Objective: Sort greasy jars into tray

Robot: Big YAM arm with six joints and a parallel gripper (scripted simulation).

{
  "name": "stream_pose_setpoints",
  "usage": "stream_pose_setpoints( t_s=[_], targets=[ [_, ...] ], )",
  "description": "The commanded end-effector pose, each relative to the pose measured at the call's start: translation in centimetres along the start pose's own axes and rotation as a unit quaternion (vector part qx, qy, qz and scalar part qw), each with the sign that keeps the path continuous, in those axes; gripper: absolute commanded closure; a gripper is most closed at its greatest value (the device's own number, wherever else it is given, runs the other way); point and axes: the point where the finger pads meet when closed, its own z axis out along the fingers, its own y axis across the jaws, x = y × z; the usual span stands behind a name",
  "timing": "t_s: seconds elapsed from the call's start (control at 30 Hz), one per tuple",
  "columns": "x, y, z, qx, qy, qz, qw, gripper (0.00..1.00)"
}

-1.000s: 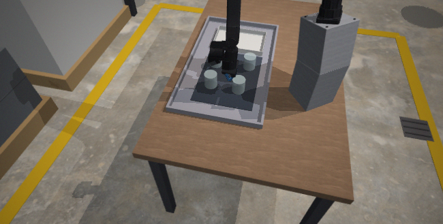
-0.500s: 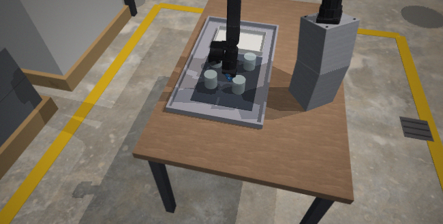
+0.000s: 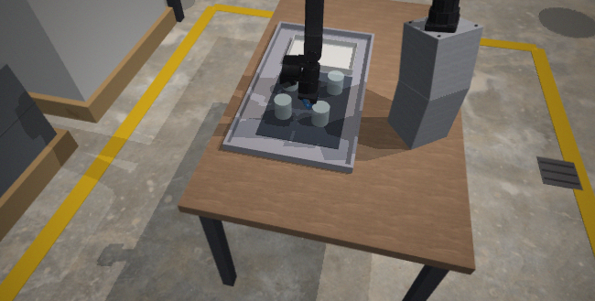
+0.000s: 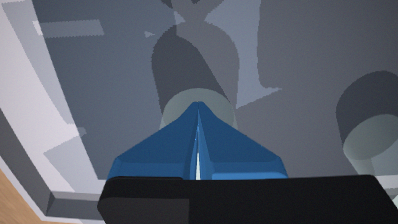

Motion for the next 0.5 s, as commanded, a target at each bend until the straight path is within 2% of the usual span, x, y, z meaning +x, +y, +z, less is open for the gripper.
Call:
stream_pose_setpoints(
  t_s=[0.0,0.47],
  targets=[
    [1.95,-0.21,0.39,0.003,0.015,-0.001,1.0,1.0],
    [2.12,-0.21,0.39,0.003,0.015,-0.001,1.0,1.0]
  ],
)
